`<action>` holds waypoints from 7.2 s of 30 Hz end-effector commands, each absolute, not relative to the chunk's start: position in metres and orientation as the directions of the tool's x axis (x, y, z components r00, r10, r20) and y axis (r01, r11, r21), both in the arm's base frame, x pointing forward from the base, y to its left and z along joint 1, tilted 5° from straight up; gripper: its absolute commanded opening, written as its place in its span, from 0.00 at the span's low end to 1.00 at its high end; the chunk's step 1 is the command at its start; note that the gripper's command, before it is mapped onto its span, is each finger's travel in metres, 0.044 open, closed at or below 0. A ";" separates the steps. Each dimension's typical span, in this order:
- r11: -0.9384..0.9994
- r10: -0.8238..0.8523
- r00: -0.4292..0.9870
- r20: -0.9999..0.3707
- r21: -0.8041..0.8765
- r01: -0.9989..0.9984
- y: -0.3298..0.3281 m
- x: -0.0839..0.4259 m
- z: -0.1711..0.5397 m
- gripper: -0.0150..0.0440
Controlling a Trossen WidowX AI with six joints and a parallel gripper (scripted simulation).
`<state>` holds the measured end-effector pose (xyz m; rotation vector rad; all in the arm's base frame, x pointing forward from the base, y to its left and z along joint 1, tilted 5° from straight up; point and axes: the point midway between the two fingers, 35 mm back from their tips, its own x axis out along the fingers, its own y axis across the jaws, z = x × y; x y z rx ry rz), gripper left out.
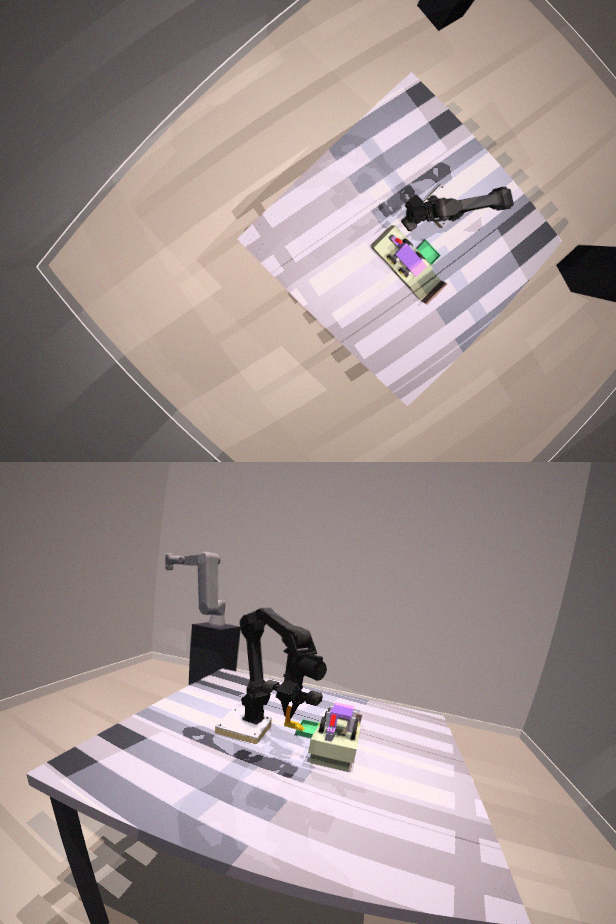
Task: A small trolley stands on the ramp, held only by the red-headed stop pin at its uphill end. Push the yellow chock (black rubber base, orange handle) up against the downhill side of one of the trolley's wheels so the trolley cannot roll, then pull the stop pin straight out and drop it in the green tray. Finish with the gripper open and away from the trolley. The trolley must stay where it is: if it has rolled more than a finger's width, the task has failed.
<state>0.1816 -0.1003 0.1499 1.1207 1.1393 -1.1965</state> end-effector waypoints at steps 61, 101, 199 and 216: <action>0.996 -0.092 0.037 -0.995 -0.093 -0.010 -0.096 0.181 0.186 0.25; 0.256 -0.090 0.035 -0.995 -0.057 -0.965 -0.096 0.181 0.186 0.25; -0.155 -0.064 0.034 -0.997 -0.024 -0.988 0.155 0.207 0.152 0.25; -0.299 -0.072 0.031 -0.997 -0.008 -0.954 0.195 0.210 0.146 0.25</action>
